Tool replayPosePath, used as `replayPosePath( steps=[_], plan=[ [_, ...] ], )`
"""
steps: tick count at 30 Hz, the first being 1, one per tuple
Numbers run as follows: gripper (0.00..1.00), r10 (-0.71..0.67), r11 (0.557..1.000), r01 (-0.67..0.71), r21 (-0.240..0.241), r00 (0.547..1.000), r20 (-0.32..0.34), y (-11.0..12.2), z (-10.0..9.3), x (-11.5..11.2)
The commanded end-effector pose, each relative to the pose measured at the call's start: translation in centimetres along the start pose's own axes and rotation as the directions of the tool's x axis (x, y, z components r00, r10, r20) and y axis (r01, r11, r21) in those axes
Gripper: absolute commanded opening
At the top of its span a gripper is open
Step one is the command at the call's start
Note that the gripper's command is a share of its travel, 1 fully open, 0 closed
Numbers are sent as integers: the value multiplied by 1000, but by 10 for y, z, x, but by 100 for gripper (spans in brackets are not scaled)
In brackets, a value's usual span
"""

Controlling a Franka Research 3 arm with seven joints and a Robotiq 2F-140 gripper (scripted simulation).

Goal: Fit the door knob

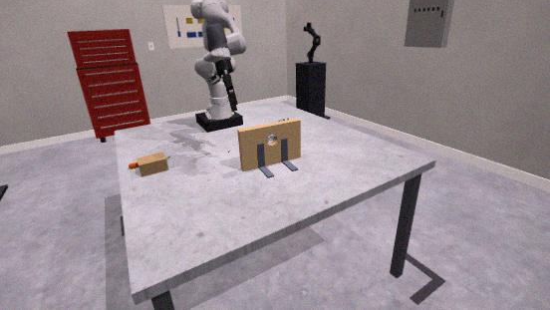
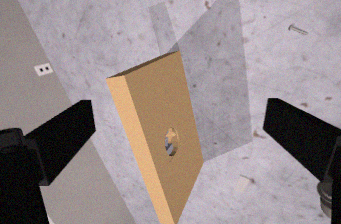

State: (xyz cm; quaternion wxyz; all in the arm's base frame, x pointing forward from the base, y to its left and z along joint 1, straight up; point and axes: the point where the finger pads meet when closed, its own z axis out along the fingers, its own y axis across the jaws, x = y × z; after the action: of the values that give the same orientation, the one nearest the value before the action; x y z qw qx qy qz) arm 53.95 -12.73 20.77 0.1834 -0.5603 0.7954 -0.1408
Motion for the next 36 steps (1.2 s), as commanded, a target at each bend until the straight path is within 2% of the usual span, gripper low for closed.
replayPosePath(
  steps=[1, 18, 19, 20, 21, 23, 25, 27, 28, 31, 35, 36],
  plan=[
    [100, 0, 1000, 0, 0, 1000, 0, 0, 0, 0],
    [100, -6, 1000, 6, -2, 1000, 1, 0, 0, -1],
    [100, -43, 999, 43, -12, 999, 6, 4, 2, -9],
    [100, -127, 991, 128, -36, 992, 19, 12, 7, -27],
    [100, -262, 962, 264, -70, 964, 46, 28, 13, -56],
    [100, -345, 933, 350, -88, 936, 66, 45, 17, -84],
    [100, -433, 891, 441, -107, 897, 89, 50, 19, -92],
    [100, -433, 891, 441, -107, 897, 89, 50, 19, -92],
    [100, -539, 825, 552, -124, 833, 123, 80, 24, -133],
    [100, -615, 763, 632, -135, 774, 150, 80, 24, -133],
    [100, -615, 763, 632, -135, 774, 150, 80, 24, -133],
    [100, -719, 652, 744, -144, 668, 194, 116, 27, -171]
  ],
)
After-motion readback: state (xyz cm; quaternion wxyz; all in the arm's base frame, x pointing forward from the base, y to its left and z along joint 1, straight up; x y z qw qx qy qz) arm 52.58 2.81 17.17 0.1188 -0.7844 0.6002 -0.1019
